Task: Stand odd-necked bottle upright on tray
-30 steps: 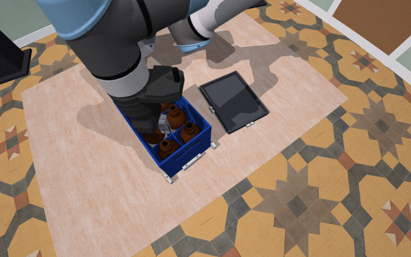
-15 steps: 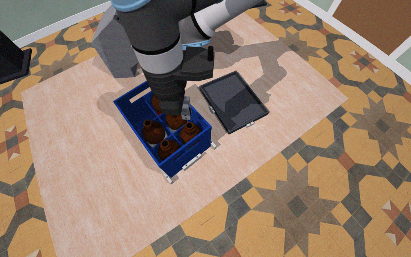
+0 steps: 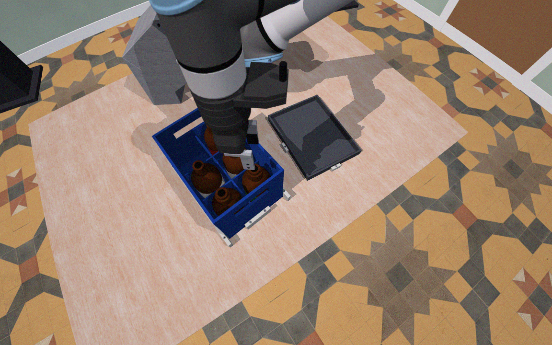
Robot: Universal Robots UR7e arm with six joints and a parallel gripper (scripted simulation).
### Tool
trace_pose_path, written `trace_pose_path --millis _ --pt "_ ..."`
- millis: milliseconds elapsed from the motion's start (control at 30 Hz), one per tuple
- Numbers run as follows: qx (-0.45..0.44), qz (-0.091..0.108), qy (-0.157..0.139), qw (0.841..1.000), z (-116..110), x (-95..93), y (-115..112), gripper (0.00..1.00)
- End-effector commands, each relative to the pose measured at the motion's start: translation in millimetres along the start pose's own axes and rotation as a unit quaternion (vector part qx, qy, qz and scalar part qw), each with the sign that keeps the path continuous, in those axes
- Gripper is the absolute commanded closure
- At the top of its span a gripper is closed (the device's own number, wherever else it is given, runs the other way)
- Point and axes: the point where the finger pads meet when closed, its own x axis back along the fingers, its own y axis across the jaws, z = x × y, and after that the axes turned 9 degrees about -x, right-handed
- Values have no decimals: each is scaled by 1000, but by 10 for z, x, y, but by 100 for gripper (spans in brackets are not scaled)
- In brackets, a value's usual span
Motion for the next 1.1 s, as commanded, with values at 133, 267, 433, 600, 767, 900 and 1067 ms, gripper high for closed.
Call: trace_pose_path --millis 133,267,433,600,767,900,1067 --pt "0 0 0 1000 -1 4 3 0" --pt "0 0 0 1000 -1 4 3 0" --pt "0 0 0 1000 -1 4 3 0" --pt "0 0 0 1000 -1 3 3 0" --pt "0 0 0 1000 -1 -8 3 0" --pt "0 0 0 1000 0 -29 3 0" --pt "0 0 0 1000 0 -52 3 0"
